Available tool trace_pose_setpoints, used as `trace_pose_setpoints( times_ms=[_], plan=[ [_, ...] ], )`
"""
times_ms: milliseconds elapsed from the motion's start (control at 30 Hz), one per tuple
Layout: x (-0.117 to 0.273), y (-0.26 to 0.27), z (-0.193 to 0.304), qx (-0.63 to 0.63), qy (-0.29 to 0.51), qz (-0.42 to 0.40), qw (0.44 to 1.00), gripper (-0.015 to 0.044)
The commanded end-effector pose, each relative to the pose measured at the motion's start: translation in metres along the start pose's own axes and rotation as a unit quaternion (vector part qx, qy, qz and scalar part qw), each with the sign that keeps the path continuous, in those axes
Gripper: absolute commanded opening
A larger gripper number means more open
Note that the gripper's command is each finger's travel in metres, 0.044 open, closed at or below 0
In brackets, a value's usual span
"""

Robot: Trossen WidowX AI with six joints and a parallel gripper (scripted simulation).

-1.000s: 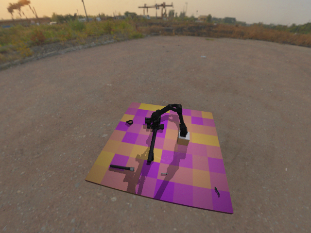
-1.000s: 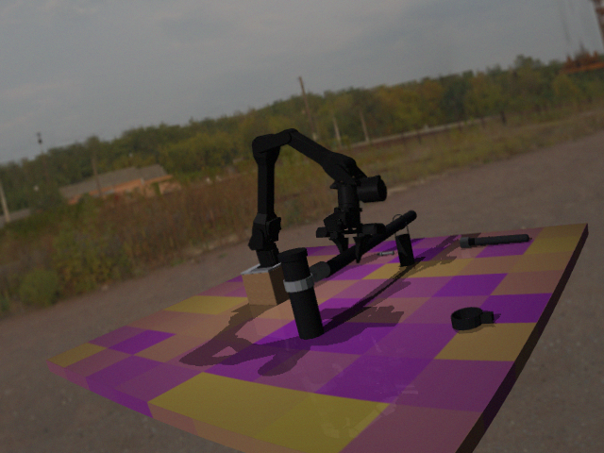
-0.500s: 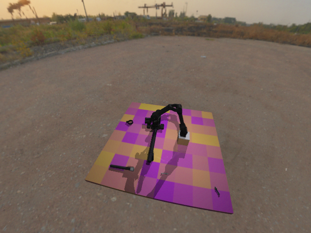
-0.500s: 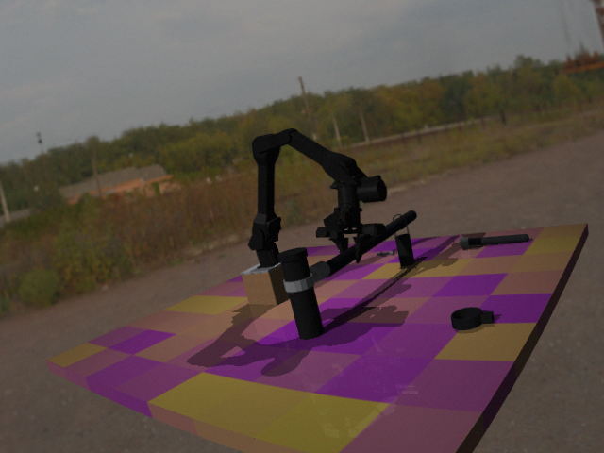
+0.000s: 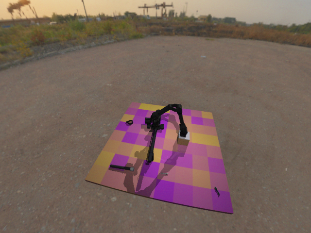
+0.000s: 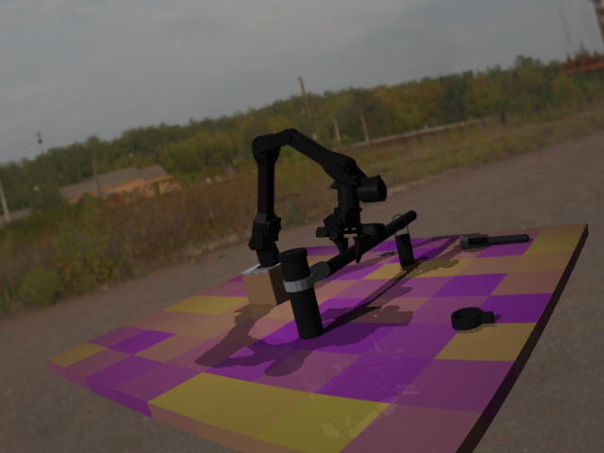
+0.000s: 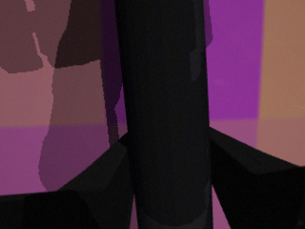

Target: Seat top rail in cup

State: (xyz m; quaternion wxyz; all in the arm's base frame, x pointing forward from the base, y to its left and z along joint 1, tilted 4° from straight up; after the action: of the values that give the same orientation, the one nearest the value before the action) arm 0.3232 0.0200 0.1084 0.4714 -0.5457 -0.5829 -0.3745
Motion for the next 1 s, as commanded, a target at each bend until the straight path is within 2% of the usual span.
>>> trace_pose_setpoints(
  times_ms=[0,967],
  plan=[
    [0.0039,-0.0013,-0.0048,-0.001,-0.007,-0.001,1.000,0.0000],
    [0.0003,0.0000,-0.0008,0.000,0.003,0.001,1.000,0.0000]
  ],
)
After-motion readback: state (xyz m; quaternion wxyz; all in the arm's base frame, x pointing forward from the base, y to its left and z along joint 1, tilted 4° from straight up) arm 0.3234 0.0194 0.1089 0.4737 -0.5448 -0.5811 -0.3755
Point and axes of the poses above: the point midway between the two fingers, 35 mm back from their tips, its own x axis back along the fingers, its own y axis across the jaws, z = x × y, the point moved 9 cm from there along x, back along the fingers, and after that the axes turned 3 degrees about x, right-handed, at the moved point
